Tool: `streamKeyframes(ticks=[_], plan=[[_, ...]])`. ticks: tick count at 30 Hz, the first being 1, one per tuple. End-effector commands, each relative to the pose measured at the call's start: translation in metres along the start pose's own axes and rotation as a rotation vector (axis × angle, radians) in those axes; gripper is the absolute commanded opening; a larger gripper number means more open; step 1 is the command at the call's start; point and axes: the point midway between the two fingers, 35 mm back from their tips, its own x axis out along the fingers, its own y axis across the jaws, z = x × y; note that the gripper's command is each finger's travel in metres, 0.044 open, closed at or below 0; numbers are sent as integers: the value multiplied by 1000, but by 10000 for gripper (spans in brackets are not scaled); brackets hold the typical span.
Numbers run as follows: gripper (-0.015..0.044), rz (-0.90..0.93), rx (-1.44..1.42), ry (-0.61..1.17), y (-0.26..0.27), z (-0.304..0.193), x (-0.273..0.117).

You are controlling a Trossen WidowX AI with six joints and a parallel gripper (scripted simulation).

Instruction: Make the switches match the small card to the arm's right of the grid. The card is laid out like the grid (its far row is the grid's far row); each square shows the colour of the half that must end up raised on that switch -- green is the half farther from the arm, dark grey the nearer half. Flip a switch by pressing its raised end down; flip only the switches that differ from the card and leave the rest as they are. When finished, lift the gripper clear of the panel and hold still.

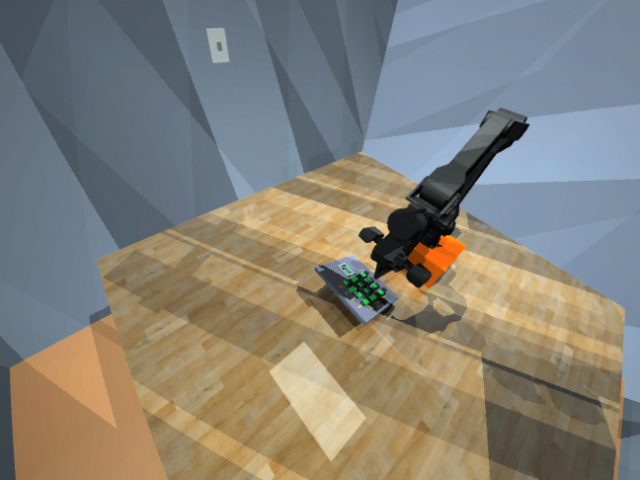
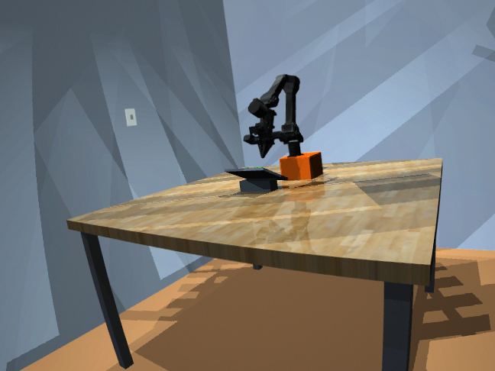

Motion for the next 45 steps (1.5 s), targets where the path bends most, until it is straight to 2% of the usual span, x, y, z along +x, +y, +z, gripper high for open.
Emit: streamKeyframes(ticks=[1, 22, 45], plan=[[0, 4, -4, 36, 0, -7, 21], [0, 4, -4, 36, 0, -7, 45], [0, 4, -4, 36, 0, -7, 46]])
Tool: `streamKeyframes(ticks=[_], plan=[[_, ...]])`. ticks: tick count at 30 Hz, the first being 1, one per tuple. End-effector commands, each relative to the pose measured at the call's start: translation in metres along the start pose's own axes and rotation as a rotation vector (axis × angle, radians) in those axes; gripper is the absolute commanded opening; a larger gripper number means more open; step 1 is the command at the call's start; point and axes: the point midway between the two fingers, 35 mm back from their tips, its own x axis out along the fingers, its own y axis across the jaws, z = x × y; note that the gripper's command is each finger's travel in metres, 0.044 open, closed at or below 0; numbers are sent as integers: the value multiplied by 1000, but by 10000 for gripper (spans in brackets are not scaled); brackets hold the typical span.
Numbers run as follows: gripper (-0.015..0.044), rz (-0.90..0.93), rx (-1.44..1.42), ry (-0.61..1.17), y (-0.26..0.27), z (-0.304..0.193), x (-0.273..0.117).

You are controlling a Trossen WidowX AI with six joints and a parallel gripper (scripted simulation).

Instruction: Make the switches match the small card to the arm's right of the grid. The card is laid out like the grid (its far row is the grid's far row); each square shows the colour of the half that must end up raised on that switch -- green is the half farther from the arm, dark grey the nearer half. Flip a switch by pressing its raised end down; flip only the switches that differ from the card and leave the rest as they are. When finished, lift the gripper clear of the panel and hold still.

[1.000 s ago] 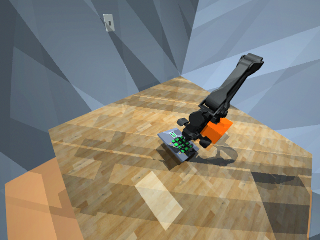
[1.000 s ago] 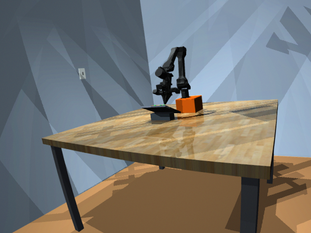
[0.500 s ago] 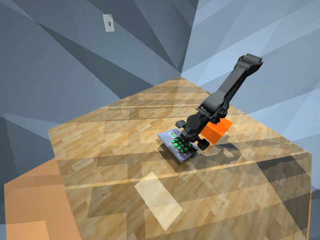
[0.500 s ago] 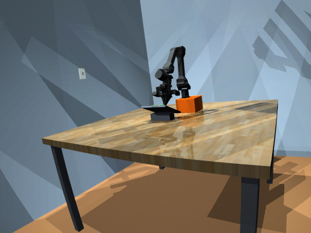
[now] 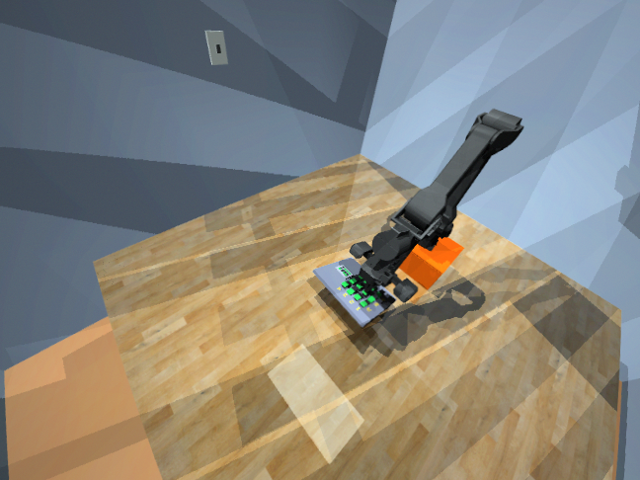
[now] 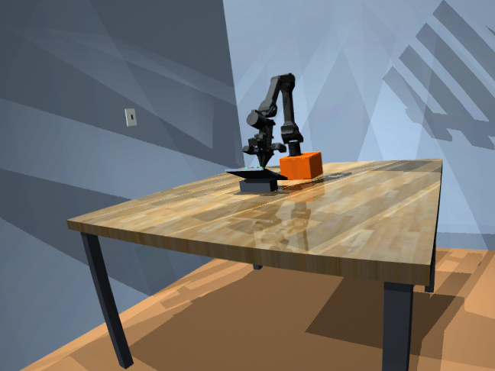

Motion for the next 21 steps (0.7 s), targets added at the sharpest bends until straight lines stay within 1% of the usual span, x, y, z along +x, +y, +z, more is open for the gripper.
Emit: streamKeyframes(ticks=[1, 21], plan=[[0, 4, -3, 1, 1, 0, 1], [0, 4, -3, 0, 1, 0, 3]])
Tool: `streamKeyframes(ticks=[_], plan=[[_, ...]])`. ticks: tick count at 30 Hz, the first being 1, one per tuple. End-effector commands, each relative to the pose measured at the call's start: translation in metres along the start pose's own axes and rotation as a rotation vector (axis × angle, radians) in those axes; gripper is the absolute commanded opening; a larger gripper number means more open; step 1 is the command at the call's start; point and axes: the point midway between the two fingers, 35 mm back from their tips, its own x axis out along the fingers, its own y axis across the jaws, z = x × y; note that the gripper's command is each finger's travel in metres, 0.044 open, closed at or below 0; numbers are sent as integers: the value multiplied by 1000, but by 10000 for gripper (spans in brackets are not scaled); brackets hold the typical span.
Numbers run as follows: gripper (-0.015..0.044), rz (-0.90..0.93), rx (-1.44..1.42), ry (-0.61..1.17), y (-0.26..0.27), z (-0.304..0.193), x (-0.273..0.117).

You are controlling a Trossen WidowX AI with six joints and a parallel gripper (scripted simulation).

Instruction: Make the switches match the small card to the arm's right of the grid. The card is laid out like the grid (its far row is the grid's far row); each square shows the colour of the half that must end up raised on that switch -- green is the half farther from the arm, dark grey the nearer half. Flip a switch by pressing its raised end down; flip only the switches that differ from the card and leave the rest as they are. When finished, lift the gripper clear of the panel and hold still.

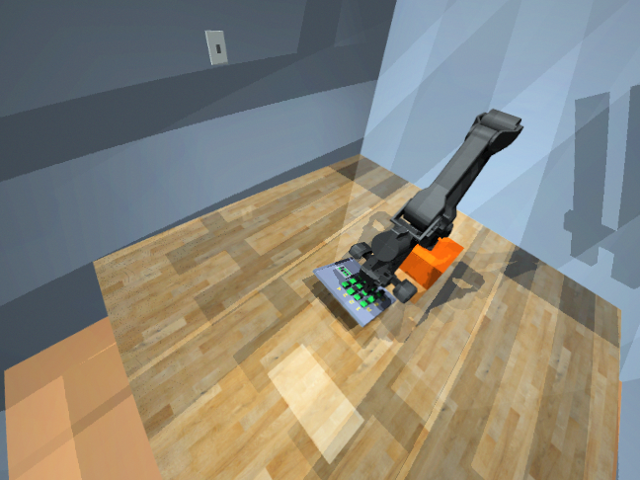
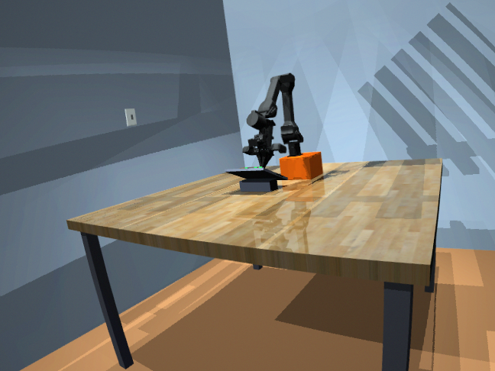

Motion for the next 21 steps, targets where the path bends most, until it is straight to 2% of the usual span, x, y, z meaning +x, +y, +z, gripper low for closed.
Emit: streamKeyframes(ticks=[1, 21], plan=[[0, 4, -3, 1, 1, 0, 1], [0, 0, 0, 0, 0, 0, 1]])
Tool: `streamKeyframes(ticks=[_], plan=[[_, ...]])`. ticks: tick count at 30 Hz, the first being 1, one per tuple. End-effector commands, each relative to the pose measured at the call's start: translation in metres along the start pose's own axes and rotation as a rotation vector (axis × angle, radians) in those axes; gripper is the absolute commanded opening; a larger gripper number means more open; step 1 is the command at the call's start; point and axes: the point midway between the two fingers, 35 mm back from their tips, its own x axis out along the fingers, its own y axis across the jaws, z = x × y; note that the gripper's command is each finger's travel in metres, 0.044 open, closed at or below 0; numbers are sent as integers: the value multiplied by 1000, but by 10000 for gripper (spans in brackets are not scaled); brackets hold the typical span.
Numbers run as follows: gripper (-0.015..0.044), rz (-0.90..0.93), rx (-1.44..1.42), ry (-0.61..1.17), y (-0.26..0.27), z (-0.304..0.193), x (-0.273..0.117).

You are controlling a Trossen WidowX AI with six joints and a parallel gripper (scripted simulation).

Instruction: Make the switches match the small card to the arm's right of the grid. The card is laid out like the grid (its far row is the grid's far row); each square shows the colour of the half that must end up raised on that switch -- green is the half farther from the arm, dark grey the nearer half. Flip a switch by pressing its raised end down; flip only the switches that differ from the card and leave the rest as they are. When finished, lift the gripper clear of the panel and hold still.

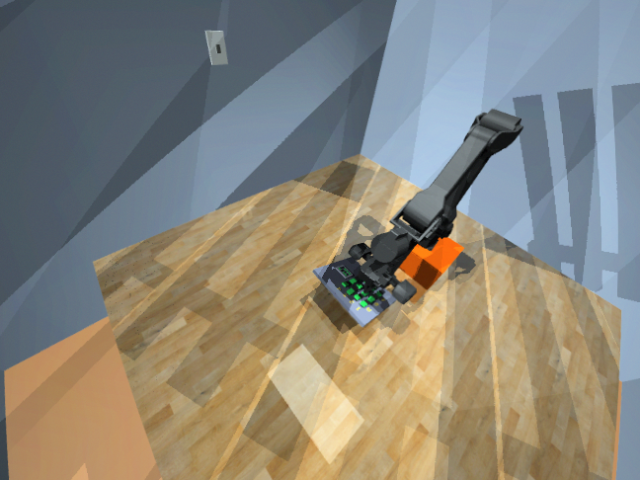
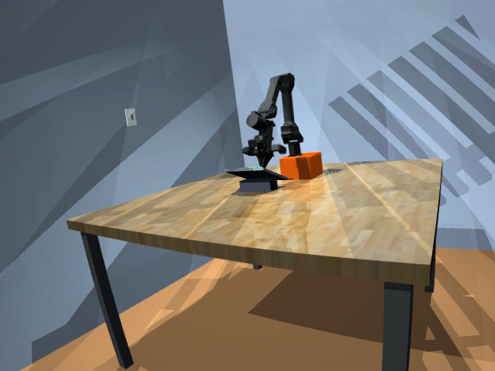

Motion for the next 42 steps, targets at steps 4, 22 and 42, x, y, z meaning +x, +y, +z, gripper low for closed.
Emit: streamKeyframes(ticks=[4, 22, 42], plan=[[0, 2, -2, -14, 0, 1, -38], [0, 2, -4, 0, -23, -1, -31], [0, 2, -4, 1, -23, 0, -8]])
